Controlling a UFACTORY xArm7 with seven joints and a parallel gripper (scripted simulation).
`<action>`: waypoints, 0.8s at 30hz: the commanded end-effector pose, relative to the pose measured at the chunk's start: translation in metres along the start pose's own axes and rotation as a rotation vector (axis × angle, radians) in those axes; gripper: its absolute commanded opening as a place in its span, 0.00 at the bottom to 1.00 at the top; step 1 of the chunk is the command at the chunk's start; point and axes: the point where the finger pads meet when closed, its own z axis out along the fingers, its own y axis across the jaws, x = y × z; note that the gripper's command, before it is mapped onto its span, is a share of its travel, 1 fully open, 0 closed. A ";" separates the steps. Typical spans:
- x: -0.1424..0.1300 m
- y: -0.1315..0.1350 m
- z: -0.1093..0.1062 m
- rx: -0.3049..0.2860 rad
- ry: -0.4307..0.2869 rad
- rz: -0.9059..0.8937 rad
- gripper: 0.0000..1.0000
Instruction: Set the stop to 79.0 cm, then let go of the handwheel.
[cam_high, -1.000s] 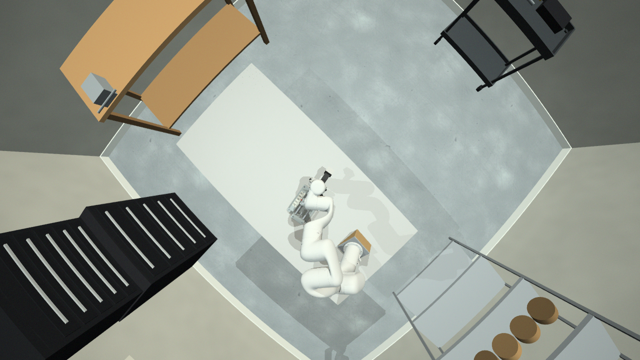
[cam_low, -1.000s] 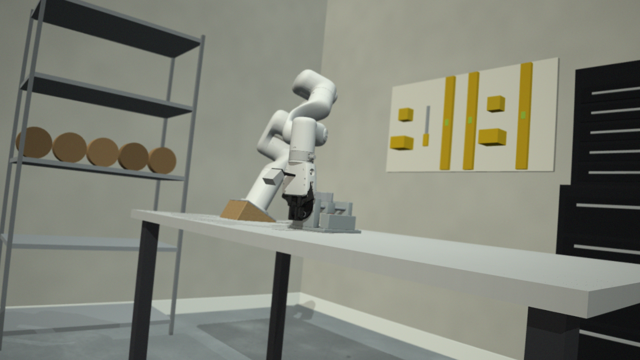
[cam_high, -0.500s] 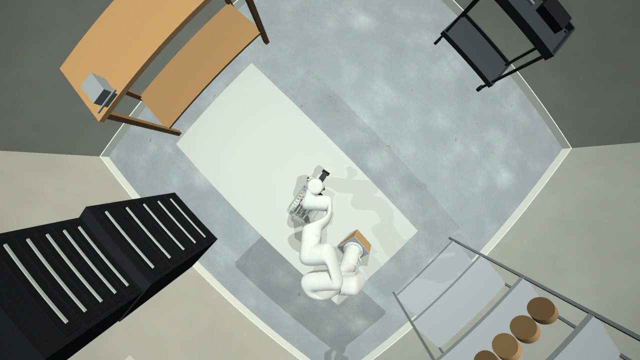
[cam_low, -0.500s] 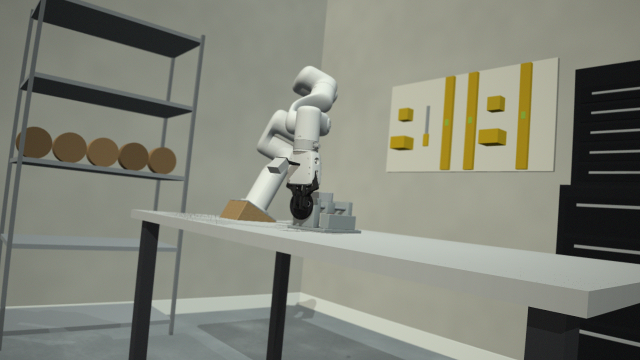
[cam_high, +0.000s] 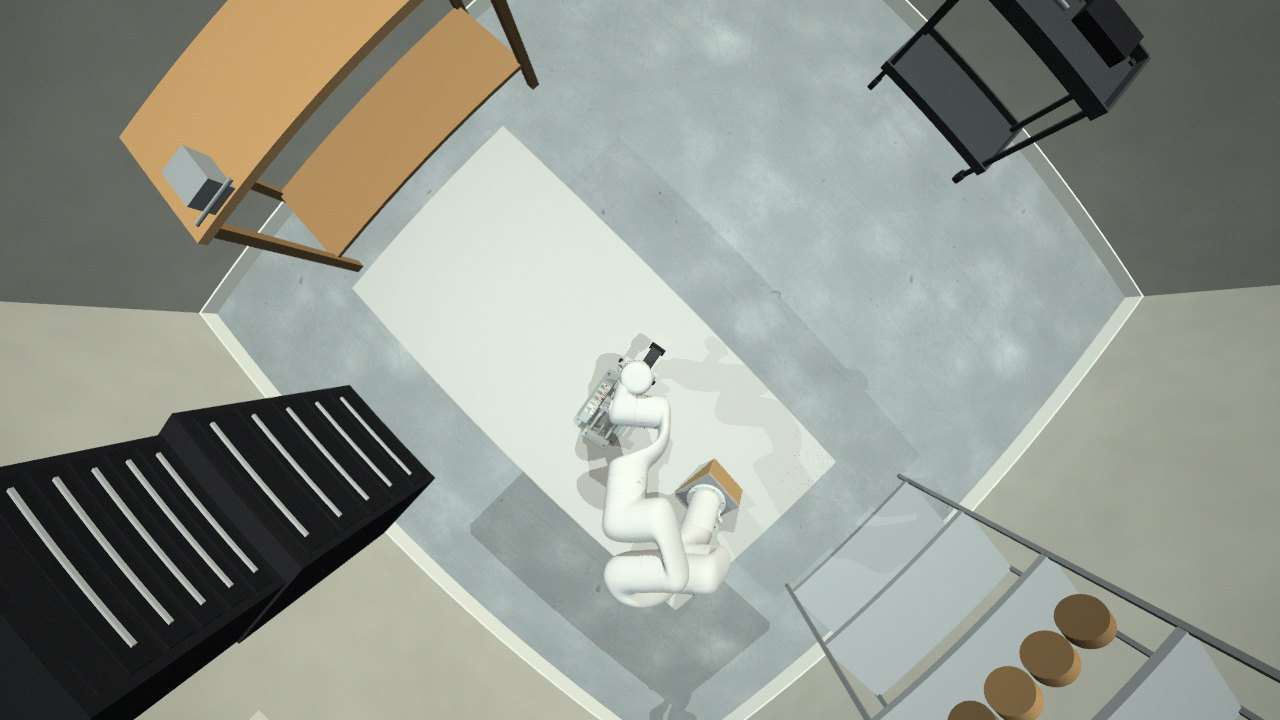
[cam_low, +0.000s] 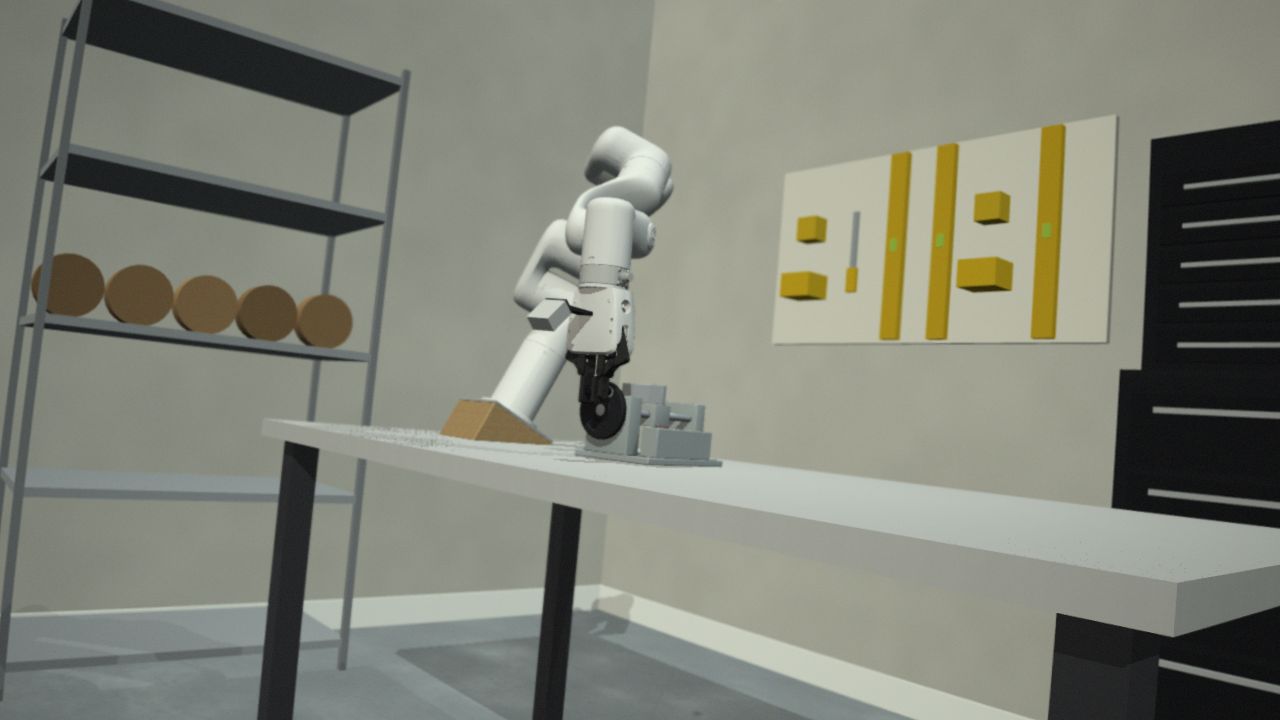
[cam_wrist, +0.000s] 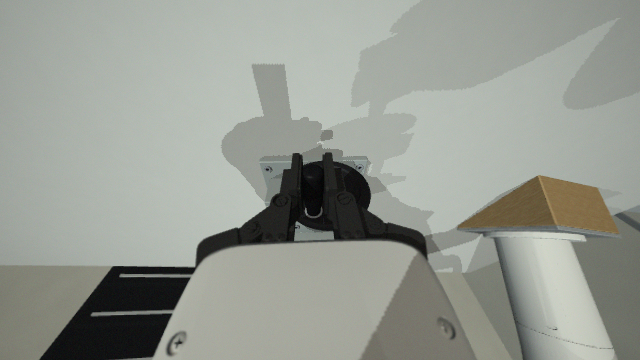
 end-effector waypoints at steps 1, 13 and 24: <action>0.001 0.011 -0.005 0.002 0.003 0.002 0.06; 0.001 0.028 -0.001 0.002 0.003 0.002 0.06; 0.001 0.043 0.015 0.002 0.003 0.002 0.06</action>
